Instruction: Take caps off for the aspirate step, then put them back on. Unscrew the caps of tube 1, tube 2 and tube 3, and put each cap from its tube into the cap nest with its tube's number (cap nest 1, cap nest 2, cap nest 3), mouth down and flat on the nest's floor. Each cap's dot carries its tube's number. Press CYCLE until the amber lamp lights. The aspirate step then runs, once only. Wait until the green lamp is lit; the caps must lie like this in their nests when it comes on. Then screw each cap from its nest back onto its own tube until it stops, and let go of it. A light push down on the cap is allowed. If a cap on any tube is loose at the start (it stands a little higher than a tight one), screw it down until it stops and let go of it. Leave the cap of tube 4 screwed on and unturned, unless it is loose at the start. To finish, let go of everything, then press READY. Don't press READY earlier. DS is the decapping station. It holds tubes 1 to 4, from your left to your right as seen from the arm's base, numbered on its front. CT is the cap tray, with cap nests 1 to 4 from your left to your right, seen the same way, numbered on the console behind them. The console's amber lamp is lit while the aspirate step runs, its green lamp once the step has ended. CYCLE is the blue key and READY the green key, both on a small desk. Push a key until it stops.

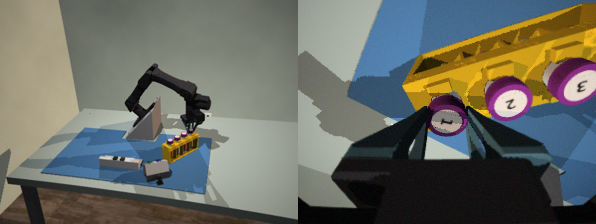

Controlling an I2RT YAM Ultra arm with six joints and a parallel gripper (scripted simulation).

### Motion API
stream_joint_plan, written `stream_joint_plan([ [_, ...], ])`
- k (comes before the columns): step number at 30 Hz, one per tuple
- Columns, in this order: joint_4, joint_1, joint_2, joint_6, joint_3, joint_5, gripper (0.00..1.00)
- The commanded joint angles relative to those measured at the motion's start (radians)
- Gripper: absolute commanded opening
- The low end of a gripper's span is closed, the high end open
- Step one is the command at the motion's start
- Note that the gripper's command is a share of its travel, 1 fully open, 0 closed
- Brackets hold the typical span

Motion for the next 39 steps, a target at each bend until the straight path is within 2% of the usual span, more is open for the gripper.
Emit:
stream_joint_plan([
  [1,0.0,0.013,-0.008,-0.2,0.012,0.001,0.0],
  [14,-0.001,0.013,-0.008,-0.85,0.012,0.001,0.0],
  [16,-0.001,0.013,-0.008,-0.85,0.012,0.001,0.0],
  [31,-0.002,0.013,-0.009,-1.6,0.013,0.0,0.0],
  [33,-0.002,0.013,-0.009,-1.6,0.013,0.0,0.0],
  [39,-0.002,0.014,-0.009,-1.9,0.013,0.0,0.0],
])
